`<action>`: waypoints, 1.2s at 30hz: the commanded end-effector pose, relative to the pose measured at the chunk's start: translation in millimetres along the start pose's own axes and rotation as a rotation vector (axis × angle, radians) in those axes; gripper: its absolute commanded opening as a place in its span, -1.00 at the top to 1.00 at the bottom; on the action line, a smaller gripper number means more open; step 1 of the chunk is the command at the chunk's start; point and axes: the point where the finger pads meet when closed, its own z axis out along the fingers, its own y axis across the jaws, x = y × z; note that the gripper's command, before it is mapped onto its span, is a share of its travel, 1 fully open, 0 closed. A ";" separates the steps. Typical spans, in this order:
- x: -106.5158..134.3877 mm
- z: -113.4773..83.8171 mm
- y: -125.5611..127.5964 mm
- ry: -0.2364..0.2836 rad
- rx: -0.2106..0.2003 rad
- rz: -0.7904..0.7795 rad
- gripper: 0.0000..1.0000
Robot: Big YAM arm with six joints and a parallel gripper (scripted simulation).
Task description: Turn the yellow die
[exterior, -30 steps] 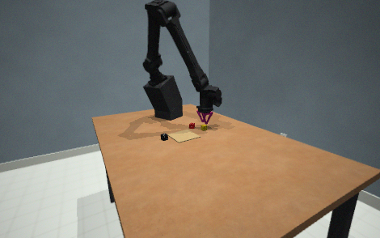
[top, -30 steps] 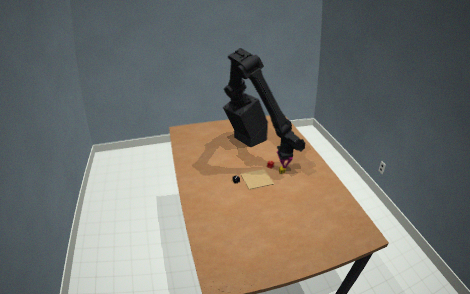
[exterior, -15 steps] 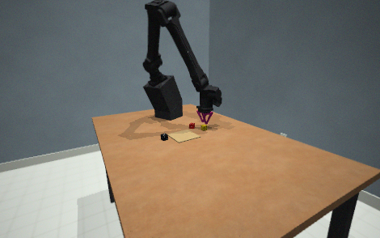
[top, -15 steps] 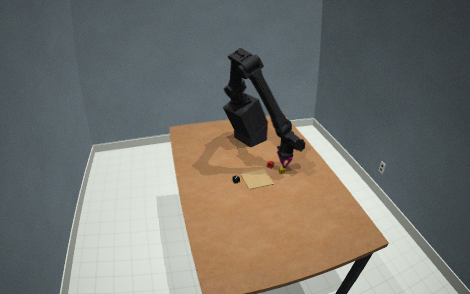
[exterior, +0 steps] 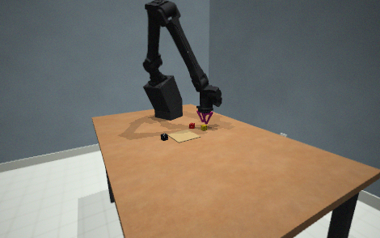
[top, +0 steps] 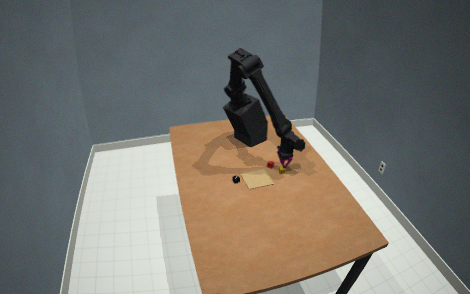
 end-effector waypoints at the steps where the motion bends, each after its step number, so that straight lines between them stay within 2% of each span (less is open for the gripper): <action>1: 2.5 9.8 -3.4 -0.002 -0.006 0.013 0.11; 36: 7.2 10.2 4.2 0.000 -0.011 0.008 0.11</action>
